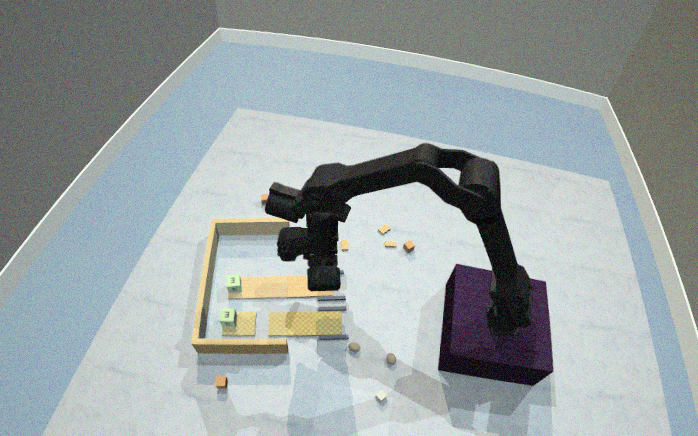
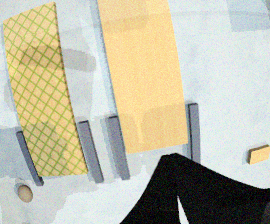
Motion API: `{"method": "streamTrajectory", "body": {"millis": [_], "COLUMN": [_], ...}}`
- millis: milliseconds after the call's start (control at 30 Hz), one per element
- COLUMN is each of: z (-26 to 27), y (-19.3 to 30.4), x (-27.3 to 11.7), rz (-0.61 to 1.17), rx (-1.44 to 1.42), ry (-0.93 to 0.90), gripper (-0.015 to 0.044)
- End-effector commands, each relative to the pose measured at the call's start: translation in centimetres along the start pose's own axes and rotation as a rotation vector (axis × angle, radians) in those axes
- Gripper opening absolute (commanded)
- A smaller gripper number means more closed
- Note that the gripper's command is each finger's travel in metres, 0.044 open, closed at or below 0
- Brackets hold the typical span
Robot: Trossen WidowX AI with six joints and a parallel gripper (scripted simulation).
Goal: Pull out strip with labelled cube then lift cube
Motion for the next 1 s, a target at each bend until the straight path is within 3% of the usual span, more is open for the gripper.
{"method": "streamTrajectory", "body": {"millis": [0,967], "z": [0.0,0.0], "y": [-0.1,-0.3], "x": [0.7,5.5], "rz": [0.000,0.000], "rx": [-0.005,-0.005], "ry": [-0.006,-0.006], "gripper": [0.0000,0.0000]}}
Point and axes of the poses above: the point midway between the two fingers, 35 mm back from their tips, its own x axis out along the fingers, its own z axis across the jaws, y = z × x, the point moved 6 cm from there along -x, back along the fingers, and after that the axes turned 6 degrees about -x, right-handed, at the moved point
